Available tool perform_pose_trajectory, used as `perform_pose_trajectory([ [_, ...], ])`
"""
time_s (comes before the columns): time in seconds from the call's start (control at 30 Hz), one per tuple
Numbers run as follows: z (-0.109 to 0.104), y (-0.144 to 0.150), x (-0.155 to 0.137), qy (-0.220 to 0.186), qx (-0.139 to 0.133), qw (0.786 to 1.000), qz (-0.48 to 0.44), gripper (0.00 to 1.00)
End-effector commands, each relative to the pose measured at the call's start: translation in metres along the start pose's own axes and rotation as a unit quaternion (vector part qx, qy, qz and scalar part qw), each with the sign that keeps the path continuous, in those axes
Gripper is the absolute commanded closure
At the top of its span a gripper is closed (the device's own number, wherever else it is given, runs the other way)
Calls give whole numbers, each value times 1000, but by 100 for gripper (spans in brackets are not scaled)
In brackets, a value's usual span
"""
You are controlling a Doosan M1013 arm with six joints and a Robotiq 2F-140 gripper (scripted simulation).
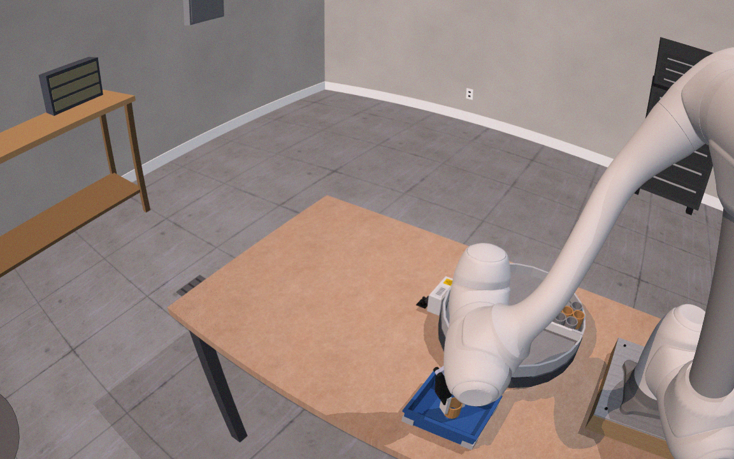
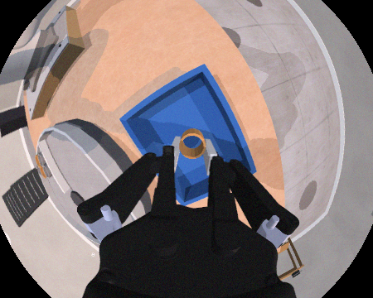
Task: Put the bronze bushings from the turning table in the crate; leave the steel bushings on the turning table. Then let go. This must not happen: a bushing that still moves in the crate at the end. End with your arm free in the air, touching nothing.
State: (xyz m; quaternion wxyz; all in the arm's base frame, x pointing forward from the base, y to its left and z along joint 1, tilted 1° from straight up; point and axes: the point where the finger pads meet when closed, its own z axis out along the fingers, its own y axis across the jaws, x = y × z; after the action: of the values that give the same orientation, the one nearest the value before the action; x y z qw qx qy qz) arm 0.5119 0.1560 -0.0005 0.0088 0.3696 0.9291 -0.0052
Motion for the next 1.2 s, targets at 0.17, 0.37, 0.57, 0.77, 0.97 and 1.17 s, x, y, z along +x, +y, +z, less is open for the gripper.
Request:
perform_pose_trajectory([
  [0.17,0,0,0,0,0,1000,0,100],
  [0.37,1,0,0,0,0,1000,0,100],
  [0.57,3,0,0,0,0,1000,0,100],
  [0.77,5,0,0,0,0,1000,0,100],
  [0.97,6,0,0,0,0,1000,0,100],
  [1.17,6,0,0,0,0,1000,0,100],
])
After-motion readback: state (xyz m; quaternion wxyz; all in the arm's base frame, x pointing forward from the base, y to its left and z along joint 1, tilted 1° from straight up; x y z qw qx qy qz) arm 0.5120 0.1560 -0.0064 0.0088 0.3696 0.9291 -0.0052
